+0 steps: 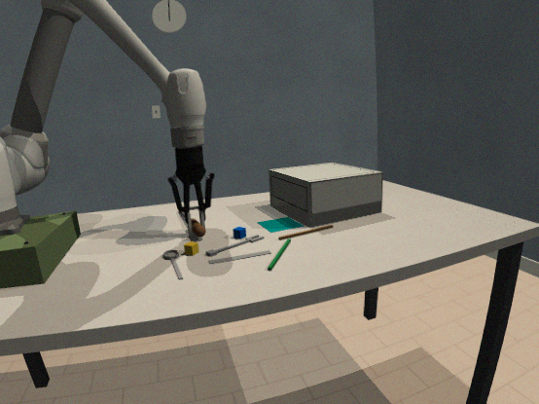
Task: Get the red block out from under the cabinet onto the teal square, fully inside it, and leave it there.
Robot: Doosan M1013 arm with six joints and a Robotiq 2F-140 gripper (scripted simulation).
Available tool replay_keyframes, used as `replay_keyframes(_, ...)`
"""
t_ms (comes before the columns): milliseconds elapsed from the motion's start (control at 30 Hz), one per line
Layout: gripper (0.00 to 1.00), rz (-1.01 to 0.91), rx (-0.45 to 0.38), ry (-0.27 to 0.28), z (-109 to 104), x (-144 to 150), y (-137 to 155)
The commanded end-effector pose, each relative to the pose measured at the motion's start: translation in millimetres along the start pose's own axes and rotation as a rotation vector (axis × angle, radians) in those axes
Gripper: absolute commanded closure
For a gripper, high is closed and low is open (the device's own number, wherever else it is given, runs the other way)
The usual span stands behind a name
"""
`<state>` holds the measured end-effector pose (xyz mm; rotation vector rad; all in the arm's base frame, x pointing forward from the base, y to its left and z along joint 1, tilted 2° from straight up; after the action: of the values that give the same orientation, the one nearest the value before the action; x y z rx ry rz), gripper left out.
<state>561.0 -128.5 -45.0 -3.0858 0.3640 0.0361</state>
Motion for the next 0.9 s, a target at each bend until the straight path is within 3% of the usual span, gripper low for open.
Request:
replay_keyframes(0,1.00,0.036,0.000,0.000,0,0,-2)
replay_keyframes(400,1.00,0.211,0.000,0.000,0,-2,-13)
replay_keyframes(867,1.00,0.586,0.000,0.000,0,-7,-35)
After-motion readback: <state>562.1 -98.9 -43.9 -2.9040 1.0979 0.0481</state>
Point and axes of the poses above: the point where the finger pads meet when closed, its own z axis out along the fingers, its own x axis across the jaws, y = z × x, the point moved 1 cm from there along -z, back along the fingers, and after that the axes turned 9 degrees about z, right-handed, at the moved point
